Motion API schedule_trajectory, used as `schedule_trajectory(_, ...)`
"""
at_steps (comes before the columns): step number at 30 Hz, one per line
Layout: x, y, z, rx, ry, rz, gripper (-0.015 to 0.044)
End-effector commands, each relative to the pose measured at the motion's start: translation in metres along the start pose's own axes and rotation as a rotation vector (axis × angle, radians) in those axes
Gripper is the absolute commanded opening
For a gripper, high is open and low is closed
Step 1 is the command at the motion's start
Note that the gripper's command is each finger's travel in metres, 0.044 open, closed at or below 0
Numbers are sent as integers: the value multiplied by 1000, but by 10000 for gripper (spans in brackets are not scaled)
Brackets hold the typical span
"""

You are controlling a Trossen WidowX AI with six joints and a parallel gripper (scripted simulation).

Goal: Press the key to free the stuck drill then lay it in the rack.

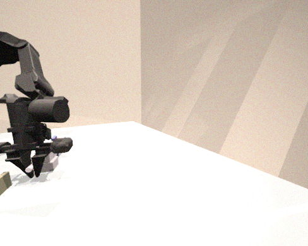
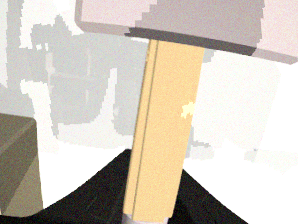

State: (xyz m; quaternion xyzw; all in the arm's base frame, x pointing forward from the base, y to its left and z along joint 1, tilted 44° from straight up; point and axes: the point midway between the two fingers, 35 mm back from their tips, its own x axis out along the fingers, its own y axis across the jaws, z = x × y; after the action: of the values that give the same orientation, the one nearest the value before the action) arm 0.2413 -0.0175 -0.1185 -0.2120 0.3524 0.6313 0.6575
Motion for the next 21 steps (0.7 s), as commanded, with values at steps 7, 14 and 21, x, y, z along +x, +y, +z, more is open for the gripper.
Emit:
schedule_trajectory(7, -1, 0, -8, -2, 1, -4, 0)
schedule_trajectory(14, -2, -1, -16, -2, 2, -5, 0)
schedule_trajectory(21, -3, -2, -27, -3, 2, -5, 0)
